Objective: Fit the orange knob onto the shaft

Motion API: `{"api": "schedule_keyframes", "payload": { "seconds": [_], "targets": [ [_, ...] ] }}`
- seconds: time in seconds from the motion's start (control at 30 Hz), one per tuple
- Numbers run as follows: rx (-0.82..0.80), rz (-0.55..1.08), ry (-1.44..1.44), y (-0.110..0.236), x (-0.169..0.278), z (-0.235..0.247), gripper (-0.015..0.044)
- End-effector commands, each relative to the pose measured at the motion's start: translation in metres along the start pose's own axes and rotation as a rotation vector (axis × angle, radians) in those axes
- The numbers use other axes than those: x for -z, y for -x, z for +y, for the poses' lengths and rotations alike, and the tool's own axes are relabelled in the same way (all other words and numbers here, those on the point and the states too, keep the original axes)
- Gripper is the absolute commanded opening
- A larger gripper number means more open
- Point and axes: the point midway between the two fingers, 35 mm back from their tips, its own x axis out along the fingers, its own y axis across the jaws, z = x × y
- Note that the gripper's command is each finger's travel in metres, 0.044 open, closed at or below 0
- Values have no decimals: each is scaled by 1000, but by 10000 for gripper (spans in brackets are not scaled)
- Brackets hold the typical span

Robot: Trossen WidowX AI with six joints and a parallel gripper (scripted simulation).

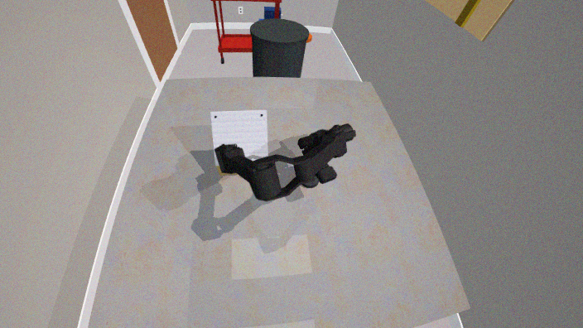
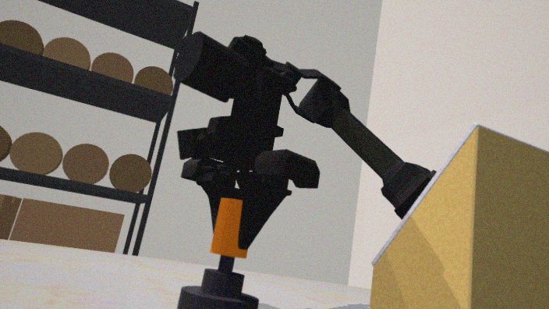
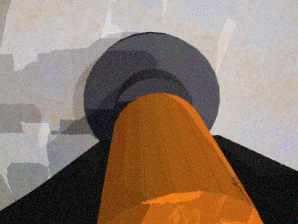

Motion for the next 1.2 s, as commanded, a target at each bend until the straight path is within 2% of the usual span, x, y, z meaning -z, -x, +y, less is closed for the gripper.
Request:
{"api": "schedule_keyframes", "payload": {
  "seconds": [0.0,0.2,0.43,1.17],
  "targets": [
    [5,-1,3,0,0,-1,0],
    [4,-1,12,4,-1,0,0],
    [5,-1,210,3,-1,0,0],
    [5,-1,212,3,-1,-1,0]
  ]
}}
